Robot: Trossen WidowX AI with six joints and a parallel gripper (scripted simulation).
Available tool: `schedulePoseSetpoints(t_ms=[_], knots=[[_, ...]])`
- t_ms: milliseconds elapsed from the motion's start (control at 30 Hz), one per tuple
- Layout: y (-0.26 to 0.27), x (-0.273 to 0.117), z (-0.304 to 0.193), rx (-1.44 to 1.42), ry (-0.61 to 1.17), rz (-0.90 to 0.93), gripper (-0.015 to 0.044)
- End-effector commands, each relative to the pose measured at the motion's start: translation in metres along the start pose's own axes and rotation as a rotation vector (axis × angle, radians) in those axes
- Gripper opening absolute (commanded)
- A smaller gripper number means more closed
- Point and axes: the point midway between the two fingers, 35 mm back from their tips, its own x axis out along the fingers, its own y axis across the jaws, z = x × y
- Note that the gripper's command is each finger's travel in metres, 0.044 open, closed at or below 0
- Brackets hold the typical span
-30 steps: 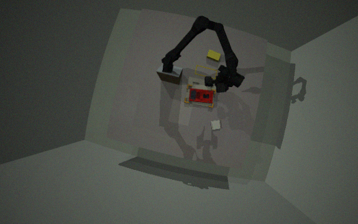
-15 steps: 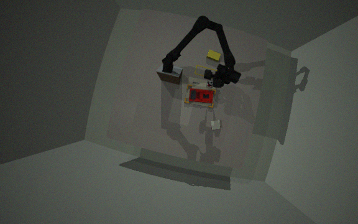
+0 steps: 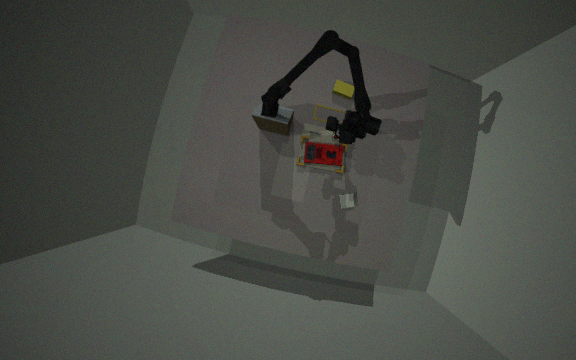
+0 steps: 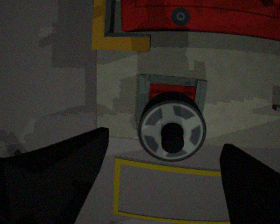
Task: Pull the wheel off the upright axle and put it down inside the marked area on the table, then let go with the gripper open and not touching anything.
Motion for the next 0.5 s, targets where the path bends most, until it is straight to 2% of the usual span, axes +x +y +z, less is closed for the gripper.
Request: schedulePoseSetpoints(t_ms=[0, 200, 333, 467], knots=[[-0.0031, 0.0228, 0.0000, 0.009, 0.008, -0.004, 0.0300], [-0.0034, 0.0262, -0.0001, 0.009, 0.008, -0.004, 0.0300], [-0.0026, 0.0227, -0.0004, 0.001, 0.004, -0.007, 0.0195], [-0.0026, 0.0227, -0.0004, 0.001, 0.004, -0.007, 0.0168]])
